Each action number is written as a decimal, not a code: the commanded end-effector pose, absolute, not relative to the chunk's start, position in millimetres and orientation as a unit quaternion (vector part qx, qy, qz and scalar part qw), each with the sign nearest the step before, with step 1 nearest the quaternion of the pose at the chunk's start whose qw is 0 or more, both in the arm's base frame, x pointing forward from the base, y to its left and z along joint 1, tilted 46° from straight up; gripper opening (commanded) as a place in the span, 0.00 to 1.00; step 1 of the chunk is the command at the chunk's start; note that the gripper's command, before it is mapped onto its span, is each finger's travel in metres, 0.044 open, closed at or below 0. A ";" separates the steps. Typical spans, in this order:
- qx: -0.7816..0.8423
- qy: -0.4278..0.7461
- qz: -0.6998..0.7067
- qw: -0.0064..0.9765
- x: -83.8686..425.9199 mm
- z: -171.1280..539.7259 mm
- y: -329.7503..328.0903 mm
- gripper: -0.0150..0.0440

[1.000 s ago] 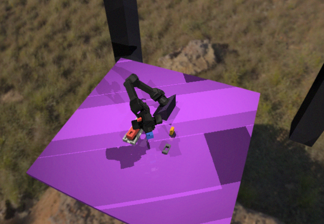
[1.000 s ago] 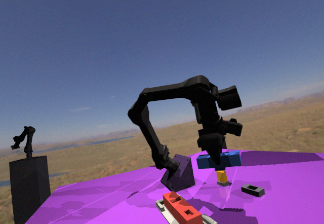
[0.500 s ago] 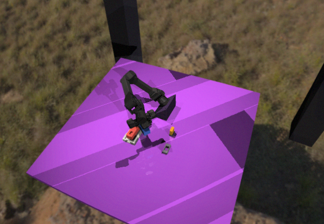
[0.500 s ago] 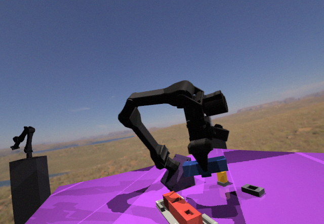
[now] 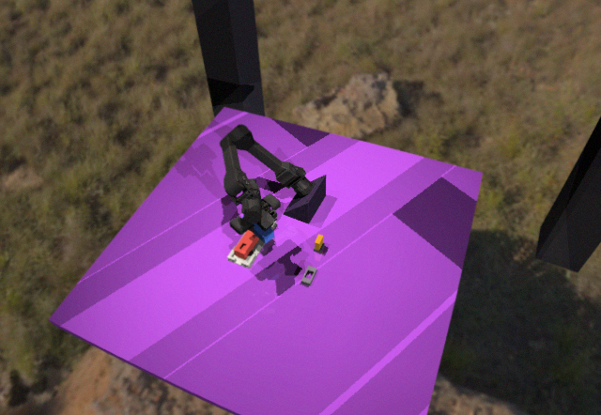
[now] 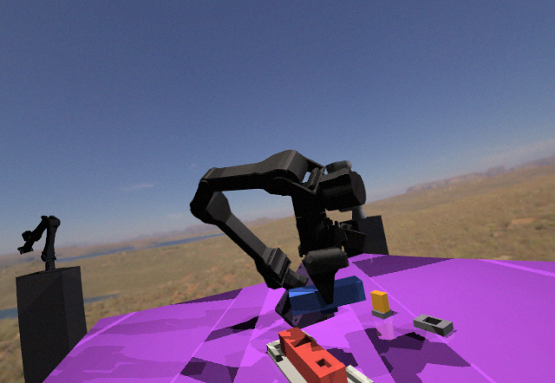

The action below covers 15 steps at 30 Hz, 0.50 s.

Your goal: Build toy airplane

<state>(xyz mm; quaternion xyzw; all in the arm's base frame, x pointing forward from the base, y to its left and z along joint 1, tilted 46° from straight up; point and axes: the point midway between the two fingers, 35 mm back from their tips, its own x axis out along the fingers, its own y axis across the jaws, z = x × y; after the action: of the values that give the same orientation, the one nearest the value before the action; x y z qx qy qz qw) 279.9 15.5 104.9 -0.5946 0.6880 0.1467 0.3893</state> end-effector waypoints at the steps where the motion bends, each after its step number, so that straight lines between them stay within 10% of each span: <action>1: -0.609 0.683 0.166 0.368 272.2 108.9 5.9 0.25; 15: -0.648 0.662 0.242 0.288 245.0 121.3 -25.7 0.25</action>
<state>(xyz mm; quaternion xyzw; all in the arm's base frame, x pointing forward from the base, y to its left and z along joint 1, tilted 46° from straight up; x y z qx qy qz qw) 251.9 -19.2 119.8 -0.6402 0.6663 0.2292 0.3061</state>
